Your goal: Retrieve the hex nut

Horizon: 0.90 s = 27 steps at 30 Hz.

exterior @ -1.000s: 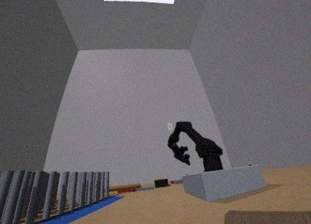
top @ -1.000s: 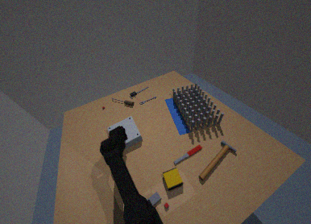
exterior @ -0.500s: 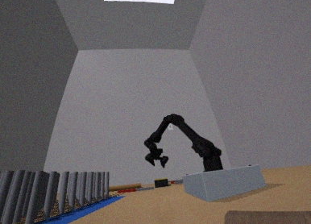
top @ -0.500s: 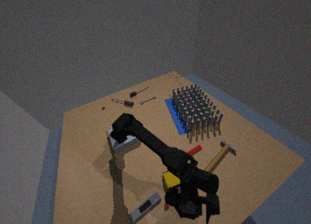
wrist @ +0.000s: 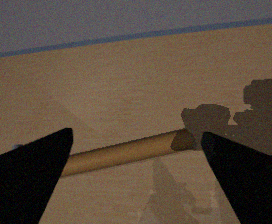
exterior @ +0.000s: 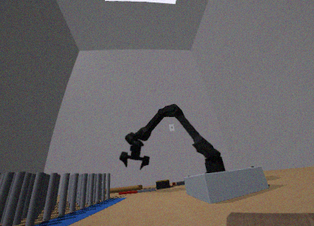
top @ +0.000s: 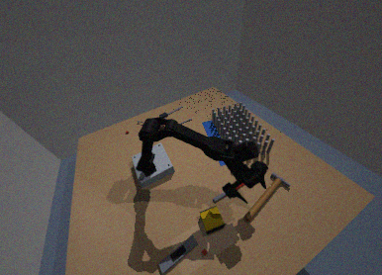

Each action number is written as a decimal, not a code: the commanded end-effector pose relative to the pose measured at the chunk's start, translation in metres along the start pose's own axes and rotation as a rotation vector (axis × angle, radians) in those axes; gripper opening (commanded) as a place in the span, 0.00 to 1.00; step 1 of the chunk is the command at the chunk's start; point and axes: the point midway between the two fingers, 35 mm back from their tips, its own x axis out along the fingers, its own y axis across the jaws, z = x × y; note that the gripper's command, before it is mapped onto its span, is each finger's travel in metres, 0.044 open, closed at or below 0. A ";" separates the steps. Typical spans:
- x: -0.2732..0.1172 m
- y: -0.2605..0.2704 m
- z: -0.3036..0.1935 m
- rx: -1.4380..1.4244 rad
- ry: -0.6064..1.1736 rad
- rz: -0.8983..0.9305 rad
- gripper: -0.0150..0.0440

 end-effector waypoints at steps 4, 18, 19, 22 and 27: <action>-0.060 0.064 -0.082 -0.304 0.016 0.252 1.00; -0.210 0.107 -0.238 -0.857 -0.072 0.763 1.00; -0.222 0.105 -0.249 -0.895 -0.084 0.803 1.00; -0.258 0.097 -0.279 -1.008 -0.127 0.926 1.00; -0.311 0.074 -0.320 -1.165 -0.208 1.117 1.00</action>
